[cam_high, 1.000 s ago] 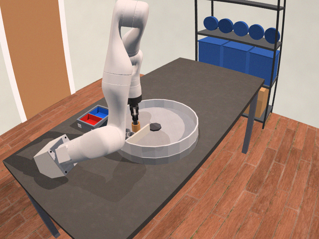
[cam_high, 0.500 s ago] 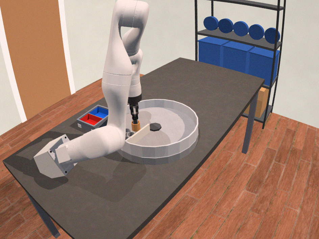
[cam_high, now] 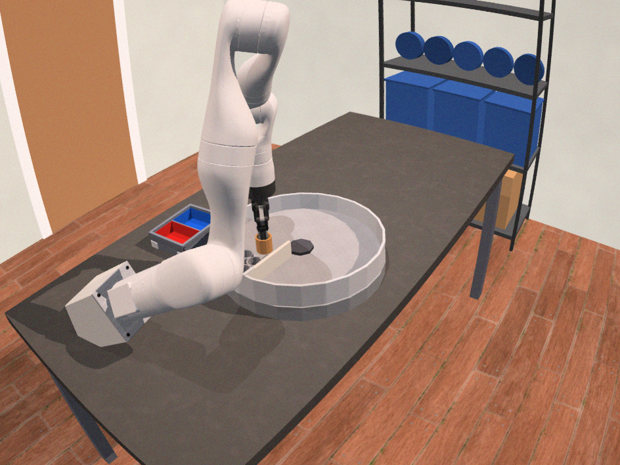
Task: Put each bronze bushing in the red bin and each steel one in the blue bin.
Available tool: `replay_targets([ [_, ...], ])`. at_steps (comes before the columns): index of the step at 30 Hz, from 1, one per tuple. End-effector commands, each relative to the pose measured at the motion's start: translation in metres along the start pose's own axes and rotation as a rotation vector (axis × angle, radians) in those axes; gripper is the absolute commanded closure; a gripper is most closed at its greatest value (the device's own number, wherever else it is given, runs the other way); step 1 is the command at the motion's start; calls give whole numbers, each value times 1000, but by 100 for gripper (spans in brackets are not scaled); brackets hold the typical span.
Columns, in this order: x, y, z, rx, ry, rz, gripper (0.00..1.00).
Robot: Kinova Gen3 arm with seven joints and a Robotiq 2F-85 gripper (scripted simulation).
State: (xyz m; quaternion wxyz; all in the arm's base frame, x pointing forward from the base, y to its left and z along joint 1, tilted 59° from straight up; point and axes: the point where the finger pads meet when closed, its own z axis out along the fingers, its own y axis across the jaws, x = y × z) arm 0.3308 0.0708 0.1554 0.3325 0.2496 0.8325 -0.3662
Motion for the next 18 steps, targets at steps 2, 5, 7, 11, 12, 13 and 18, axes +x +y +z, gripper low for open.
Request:
replay_targets([
  [2, 0, 1, -1, -2, 0, 0, 100],
  [5, 0, 1, -1, -2, 0, 0, 100],
  [7, 0, 1, -11, -2, 0, 0, 100],
  [11, 0, 0, -26, -2, 0, 0, 100],
  [12, 0, 0, -26, -2, 0, 0, 100],
  [13, 0, 0, -26, -2, 0, 0, 100],
  [18, 0, 0, -51, -2, 0, 0, 100],
])
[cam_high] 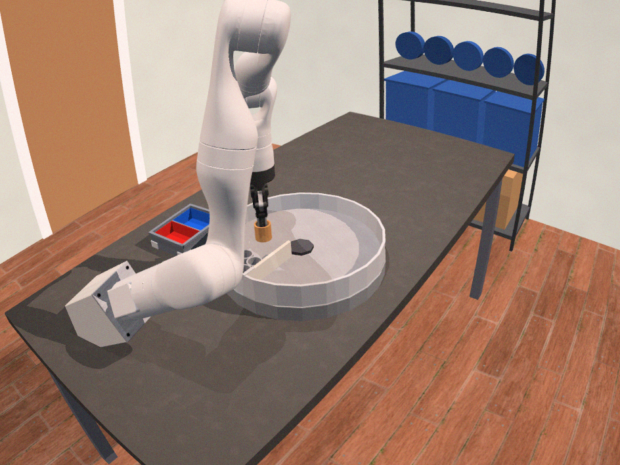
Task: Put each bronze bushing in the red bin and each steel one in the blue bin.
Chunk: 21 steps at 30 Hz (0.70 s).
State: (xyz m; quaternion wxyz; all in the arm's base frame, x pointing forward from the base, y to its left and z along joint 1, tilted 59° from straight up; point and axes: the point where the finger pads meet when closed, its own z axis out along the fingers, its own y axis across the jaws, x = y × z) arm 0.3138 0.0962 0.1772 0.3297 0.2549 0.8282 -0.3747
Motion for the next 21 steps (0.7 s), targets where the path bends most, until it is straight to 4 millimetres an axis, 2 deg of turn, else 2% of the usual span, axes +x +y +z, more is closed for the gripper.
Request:
replay_targets([
  [1, 1, 6, -14, -24, -2, -4, 100],
  [12, 1, 6, -14, -24, -2, -4, 100],
  [17, 43, 42, -14, -24, 0, 136, 100],
  [21, 43, 42, -14, -24, 0, 136, 100],
])
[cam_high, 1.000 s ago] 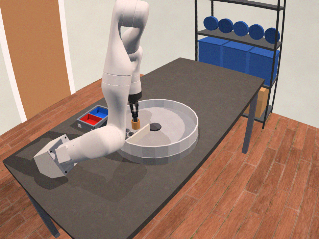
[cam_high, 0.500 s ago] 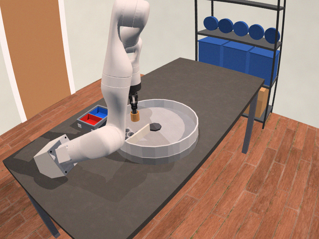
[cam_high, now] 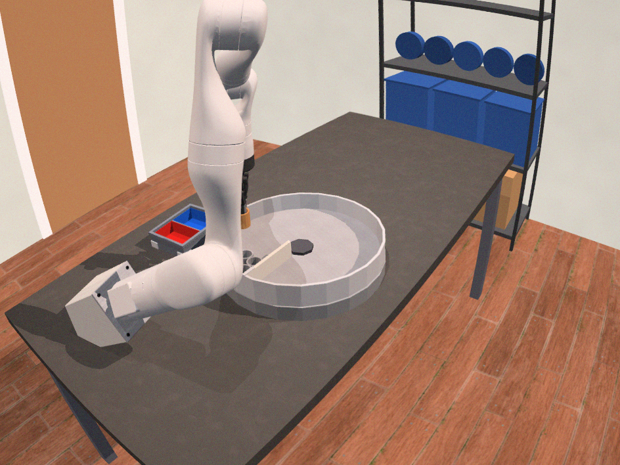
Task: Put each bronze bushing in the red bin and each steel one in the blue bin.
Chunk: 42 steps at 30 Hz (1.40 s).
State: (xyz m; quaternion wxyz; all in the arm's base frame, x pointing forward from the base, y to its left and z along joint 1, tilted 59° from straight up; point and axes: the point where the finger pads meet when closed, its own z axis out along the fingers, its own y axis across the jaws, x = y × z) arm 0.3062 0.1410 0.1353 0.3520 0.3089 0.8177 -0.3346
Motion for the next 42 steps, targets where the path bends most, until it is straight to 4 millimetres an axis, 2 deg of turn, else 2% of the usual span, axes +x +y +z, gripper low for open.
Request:
replay_targets([
  [1, 0, 2, 3, 9, -18, -2, 100],
  [6, 47, 32, 4, 8, -18, 137, 100],
  [9, 47, 32, 4, 8, -18, 137, 100],
  [13, 85, 56, 5, 7, -19, 249, 100],
  [15, 85, 56, 5, 7, -19, 249, 100],
  [16, 95, 62, 5, 7, -19, 277, 100],
  [19, 95, 62, 5, 7, -19, 277, 100],
  [24, 142, 92, 6, 5, -19, 417, 100],
  [27, 142, 92, 6, 5, -19, 417, 100],
  [30, 170, 110, 7, 4, -19, 500, 100],
  [32, 170, 110, 7, 4, -19, 500, 100],
  [34, 189, 122, 7, 4, -20, 556, 100],
  [42, 189, 122, 7, 4, -20, 556, 100],
])
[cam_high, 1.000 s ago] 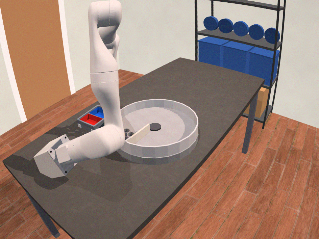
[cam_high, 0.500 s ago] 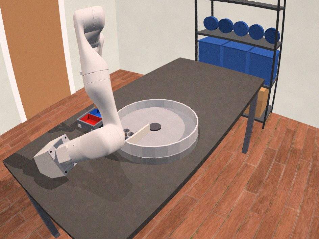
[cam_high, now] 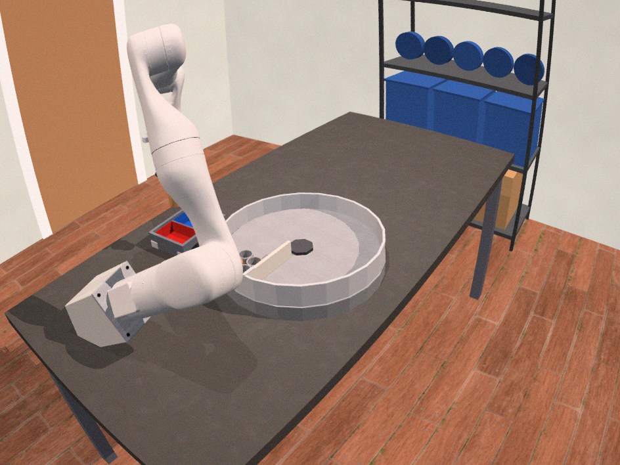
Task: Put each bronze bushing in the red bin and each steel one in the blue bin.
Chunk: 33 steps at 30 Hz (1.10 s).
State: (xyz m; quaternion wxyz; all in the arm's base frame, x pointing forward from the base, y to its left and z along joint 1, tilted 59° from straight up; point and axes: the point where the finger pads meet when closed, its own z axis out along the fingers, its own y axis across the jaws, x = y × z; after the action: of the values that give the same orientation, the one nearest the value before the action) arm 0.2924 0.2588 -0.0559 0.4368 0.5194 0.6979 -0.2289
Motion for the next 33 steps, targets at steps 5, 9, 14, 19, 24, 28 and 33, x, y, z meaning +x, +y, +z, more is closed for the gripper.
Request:
replay_targets([
  [5, 0, 0, 0, -1, -1, 0, 100],
  [9, 0, 0, 1, 0, -1, 0, 100],
  [14, 0, 0, 10, -1, -1, 0, 100],
  [19, 0, 0, 25, -1, -1, 0, 100],
  [24, 0, 0, 34, -1, -1, 0, 100],
  [28, 0, 0, 49, 0, -1, 0, 100],
  [33, 0, 0, 63, 0, -1, 0, 100],
])
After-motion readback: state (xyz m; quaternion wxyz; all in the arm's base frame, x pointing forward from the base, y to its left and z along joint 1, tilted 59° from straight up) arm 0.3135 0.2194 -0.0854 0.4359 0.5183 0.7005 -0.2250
